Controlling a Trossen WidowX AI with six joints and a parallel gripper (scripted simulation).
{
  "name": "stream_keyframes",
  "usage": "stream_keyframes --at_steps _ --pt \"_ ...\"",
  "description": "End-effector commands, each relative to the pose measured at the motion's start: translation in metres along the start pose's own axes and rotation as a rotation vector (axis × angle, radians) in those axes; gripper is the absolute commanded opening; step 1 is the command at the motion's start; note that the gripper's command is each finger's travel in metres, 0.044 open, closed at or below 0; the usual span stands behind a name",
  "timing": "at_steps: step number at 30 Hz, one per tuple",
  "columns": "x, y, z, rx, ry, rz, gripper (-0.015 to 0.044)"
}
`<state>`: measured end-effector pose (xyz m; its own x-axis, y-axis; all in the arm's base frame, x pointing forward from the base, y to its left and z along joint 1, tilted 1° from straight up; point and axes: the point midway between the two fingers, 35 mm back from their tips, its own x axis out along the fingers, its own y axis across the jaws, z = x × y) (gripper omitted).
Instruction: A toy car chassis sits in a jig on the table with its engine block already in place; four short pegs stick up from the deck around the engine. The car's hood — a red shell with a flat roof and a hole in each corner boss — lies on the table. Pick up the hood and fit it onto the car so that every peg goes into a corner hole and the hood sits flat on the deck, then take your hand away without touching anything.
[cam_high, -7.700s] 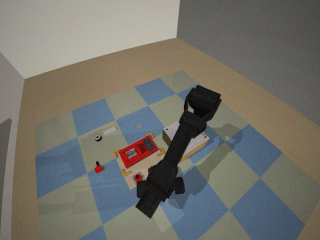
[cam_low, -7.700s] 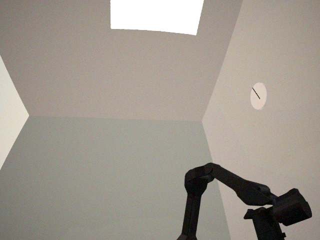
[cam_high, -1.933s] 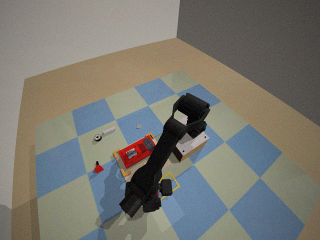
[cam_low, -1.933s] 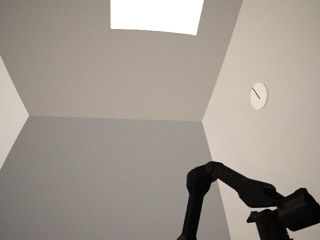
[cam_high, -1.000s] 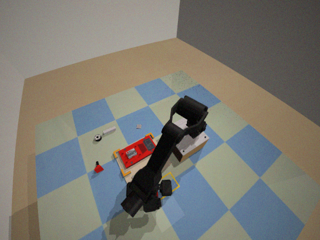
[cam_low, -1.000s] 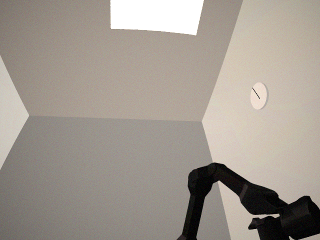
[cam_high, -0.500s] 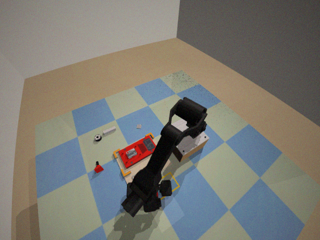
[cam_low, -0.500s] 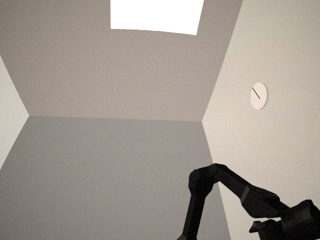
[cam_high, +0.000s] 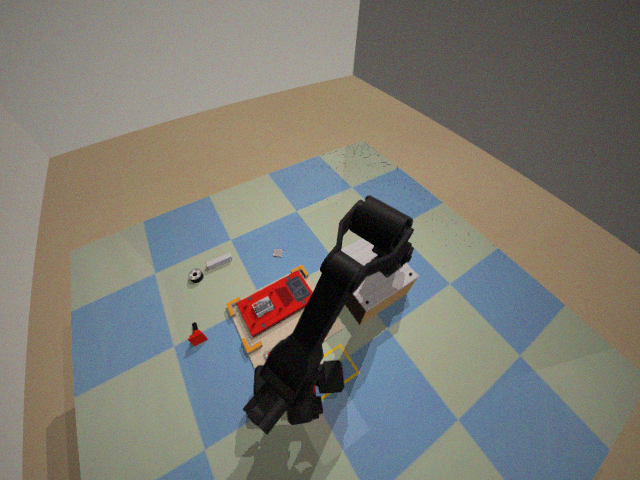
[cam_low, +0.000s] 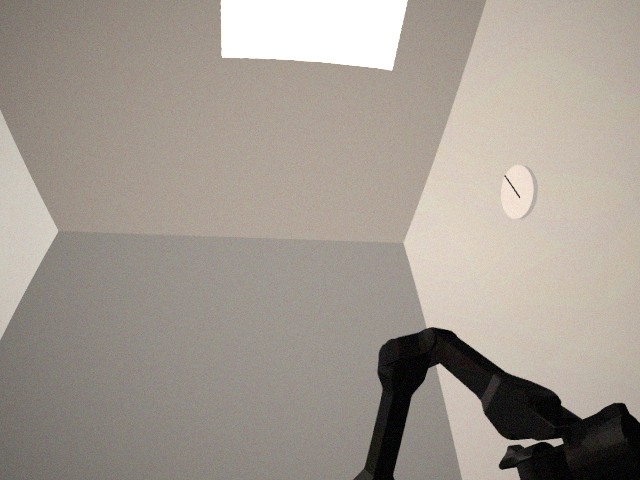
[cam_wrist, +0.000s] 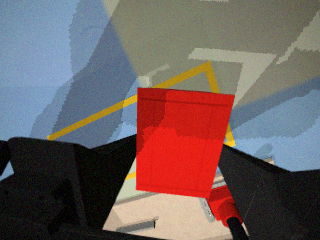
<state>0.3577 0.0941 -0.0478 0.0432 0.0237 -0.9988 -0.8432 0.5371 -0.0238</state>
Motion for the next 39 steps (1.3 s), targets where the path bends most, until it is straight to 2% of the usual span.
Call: stream_keyframes --at_steps 1,6,16,17,39 --pt "0.0 0.0 0.0 0.0 0.001 -0.001 0.0308" --pt "0.0 0.0 0.0 0.0 0.001 -0.001 0.0275" --pt "-0.011 0.0 0.0 0.0 0.0 0.0 0.0012" --pt "-0.014 0.0 0.0 0.0 0.0 0.0 0.0" --pt "-0.084 -0.001 0.0 0.0 0.0 -0.001 0.0"
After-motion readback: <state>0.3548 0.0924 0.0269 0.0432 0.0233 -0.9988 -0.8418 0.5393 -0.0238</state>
